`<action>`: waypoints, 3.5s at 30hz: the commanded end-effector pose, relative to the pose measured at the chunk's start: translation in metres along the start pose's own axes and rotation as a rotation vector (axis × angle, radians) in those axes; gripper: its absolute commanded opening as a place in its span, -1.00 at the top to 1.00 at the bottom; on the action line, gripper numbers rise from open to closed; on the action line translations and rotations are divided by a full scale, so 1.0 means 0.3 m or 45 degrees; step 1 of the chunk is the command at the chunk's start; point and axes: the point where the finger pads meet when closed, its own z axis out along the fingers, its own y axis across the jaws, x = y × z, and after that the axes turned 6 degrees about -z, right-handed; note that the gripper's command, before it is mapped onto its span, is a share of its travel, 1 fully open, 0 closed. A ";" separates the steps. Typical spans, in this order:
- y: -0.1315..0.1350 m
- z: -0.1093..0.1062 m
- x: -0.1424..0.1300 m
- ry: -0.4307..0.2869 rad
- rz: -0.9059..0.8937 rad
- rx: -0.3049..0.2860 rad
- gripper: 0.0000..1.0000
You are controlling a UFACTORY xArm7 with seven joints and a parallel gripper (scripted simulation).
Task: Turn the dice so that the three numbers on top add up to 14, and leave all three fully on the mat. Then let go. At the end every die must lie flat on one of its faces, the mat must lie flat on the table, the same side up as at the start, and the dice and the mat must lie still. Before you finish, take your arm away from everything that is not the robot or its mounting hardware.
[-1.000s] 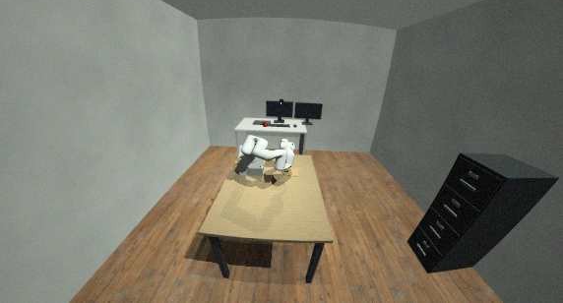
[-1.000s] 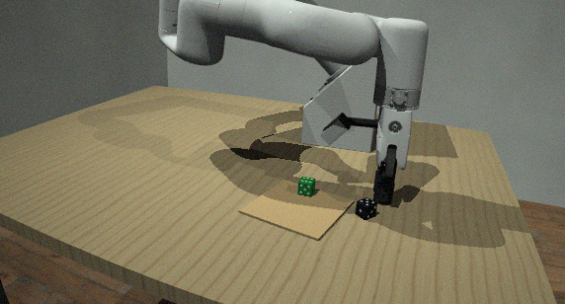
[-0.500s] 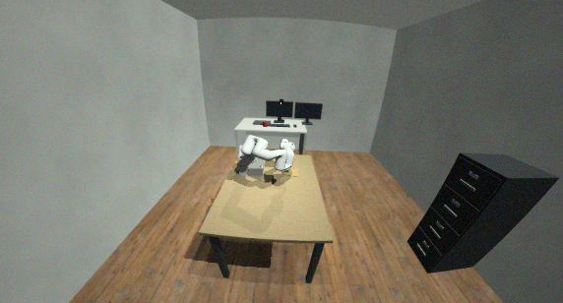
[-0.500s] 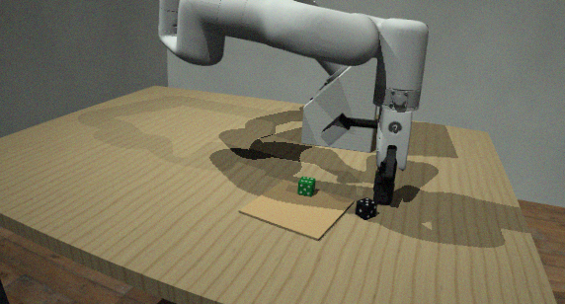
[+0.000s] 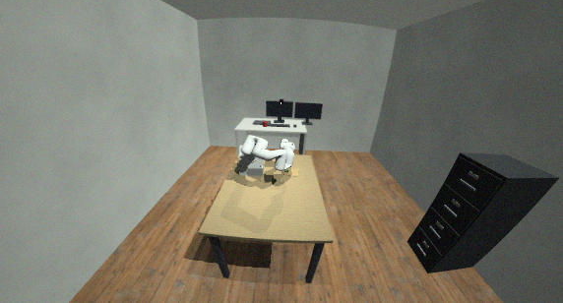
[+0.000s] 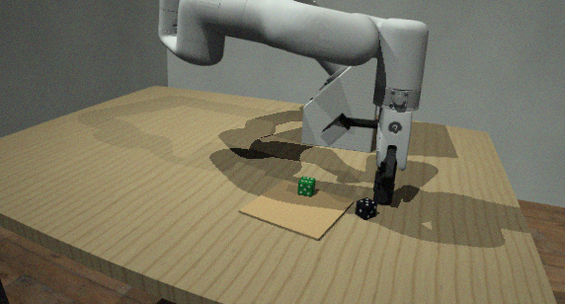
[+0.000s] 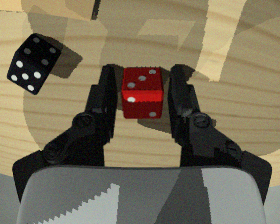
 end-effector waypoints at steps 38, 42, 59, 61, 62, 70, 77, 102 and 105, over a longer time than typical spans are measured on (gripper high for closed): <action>-0.003 -0.006 -0.003 -0.003 0.000 0.004 0.58; -0.003 -0.019 -0.003 -0.003 0.000 0.004 0.58; -0.002 -0.318 -0.002 -0.003 0.000 0.004 0.58; -0.002 -0.334 -0.002 -0.003 0.000 0.004 0.58; -0.002 -0.338 -0.002 -0.003 0.000 0.004 0.58; -0.002 -0.340 -0.002 -0.003 0.000 0.004 0.58; -0.007 -0.341 0.005 -0.004 -0.030 0.004 0.58; -0.108 -0.354 0.198 -0.016 -0.848 0.011 0.58; -0.117 -0.354 0.220 -0.015 -0.936 0.012 0.58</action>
